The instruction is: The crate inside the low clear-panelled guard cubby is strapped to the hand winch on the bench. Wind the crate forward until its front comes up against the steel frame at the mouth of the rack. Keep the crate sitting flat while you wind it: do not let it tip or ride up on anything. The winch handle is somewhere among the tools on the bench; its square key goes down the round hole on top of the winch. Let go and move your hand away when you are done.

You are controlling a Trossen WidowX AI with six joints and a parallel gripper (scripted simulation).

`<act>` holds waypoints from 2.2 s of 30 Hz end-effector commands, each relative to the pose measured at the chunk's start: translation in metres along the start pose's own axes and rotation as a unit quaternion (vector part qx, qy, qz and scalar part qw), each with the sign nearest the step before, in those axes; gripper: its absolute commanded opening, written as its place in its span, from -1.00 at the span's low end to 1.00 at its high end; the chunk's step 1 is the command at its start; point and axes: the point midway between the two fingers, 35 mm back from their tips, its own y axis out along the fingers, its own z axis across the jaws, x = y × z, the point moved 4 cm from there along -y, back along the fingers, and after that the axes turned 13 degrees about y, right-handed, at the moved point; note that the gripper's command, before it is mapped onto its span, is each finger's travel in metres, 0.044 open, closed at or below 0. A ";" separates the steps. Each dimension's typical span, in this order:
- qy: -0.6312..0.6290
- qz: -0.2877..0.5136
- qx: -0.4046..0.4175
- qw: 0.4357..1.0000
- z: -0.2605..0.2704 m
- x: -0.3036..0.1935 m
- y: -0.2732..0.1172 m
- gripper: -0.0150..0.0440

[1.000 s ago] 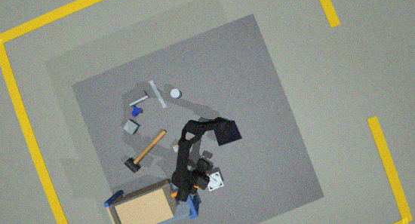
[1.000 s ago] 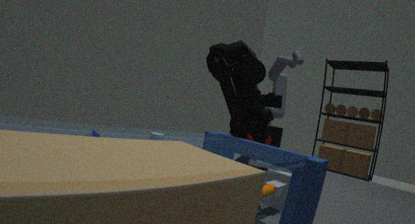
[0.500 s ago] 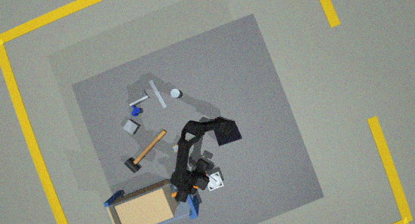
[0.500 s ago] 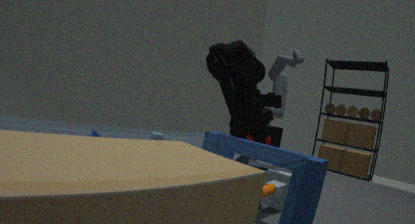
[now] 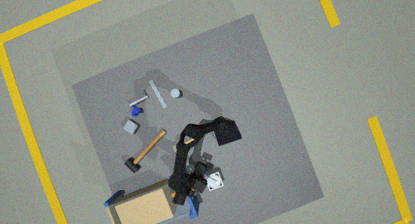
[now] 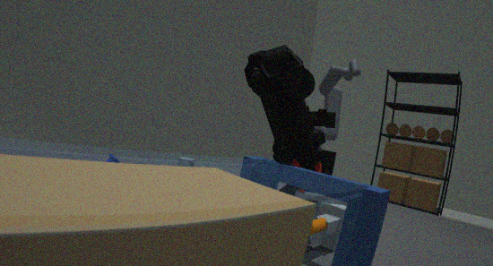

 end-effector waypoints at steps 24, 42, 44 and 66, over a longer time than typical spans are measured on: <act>-0.001 0.003 -0.002 1.000 -0.042 0.015 0.005 -0.49; -0.001 0.002 -0.003 1.000 -0.063 0.034 0.011 -0.49; -0.001 0.002 -0.003 1.000 -0.065 0.036 0.011 -0.49; -0.001 0.001 -0.004 1.000 -0.080 0.065 0.022 -0.49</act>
